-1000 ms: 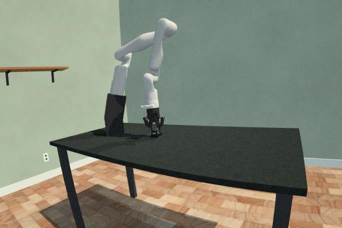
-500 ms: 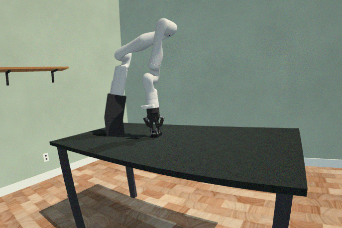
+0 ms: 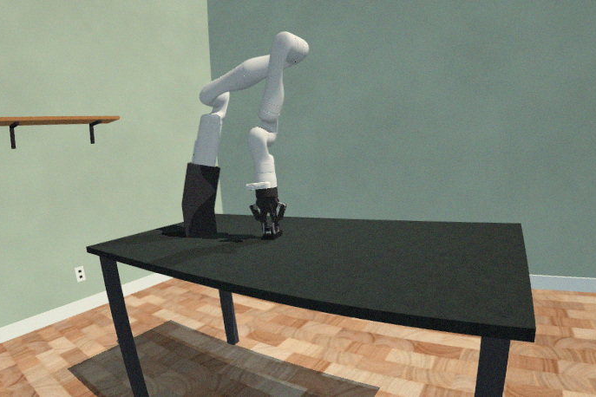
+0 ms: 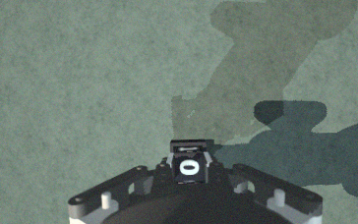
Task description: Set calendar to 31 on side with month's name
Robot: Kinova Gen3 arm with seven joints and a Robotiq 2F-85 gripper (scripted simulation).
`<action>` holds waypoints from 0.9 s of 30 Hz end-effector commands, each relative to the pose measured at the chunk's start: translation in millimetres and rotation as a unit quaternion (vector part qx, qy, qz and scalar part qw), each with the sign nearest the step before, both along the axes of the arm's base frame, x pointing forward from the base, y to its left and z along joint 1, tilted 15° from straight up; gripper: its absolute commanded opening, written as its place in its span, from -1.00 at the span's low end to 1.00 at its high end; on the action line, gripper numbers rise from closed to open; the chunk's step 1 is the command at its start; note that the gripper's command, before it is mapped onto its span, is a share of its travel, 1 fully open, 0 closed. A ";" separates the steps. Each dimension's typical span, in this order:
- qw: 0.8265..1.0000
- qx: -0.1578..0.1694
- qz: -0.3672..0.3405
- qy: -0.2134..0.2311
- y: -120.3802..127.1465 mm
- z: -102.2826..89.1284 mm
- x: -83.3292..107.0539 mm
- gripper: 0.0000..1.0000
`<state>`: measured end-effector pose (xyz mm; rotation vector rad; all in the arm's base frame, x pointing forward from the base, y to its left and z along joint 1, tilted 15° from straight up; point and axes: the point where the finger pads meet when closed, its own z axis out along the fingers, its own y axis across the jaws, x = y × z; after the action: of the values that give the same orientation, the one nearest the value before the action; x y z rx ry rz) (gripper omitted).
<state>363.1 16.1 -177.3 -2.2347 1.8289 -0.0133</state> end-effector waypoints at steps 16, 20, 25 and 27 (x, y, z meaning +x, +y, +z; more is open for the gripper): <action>1.000 0.000 0.000 0.000 -2.7 13.2 -1.8 -0.47; 1.000 0.000 0.000 0.000 -7.3 36.6 -5.8 -0.47; 1.000 0.000 0.000 0.000 -11.3 57.4 -9.4 -0.47; 1.000 0.000 0.000 0.000 -13.8 70.3 -11.6 -0.47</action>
<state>343.2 9.0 -126.6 -2.2502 1.8293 0.0191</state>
